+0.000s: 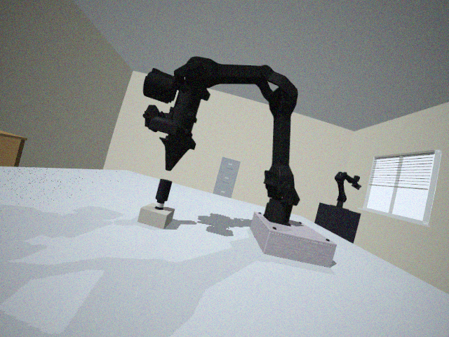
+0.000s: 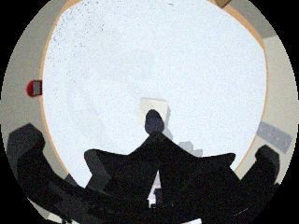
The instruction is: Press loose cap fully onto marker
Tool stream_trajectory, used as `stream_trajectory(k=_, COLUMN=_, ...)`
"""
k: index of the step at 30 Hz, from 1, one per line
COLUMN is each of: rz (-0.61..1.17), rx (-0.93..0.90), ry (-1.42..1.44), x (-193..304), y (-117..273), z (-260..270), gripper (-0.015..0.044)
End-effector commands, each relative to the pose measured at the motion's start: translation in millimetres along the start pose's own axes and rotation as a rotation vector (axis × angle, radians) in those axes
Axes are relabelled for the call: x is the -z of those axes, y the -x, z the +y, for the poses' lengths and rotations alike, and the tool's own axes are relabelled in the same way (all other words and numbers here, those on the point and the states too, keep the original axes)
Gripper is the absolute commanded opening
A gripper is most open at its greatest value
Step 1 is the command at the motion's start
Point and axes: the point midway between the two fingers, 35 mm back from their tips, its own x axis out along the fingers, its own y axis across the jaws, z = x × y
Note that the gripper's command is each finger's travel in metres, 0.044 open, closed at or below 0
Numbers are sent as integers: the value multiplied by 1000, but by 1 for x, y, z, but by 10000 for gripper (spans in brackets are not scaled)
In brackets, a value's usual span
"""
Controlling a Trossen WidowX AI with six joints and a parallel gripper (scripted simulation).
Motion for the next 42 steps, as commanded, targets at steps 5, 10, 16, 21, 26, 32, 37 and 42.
stream_trajectory(k=5, rz=9, rx=0, ry=4, x=2, y=-14, z=0, gripper=0)
stream_trajectory(k=10, rz=9, rx=0, ry=4, x=2, y=-21, z=0, gripper=0)
stream_trajectory(k=16, rz=9, rx=0, ry=4, x=2, y=-30, z=0, gripper=0)
stream_trajectory(k=21, rz=9, rx=0, ry=4, x=2, y=-34, z=0, gripper=0)
stream_trajectory(k=26, rz=-6, rx=-3, ry=1, x=-1, y=-28, z=1, gripper=0)
stream_trajectory(k=32, rz=-9, rx=-9, ry=13, x=-4, y=-9, z=2, gripper=0)
stream_trajectory(k=37, rz=-5, rx=-4, ry=5, x=-3, y=53, z=1, gripper=0)
stream_trajectory(k=42, rz=-4, rx=-2, ry=1, x=-2, y=61, z=0, gripper=0)
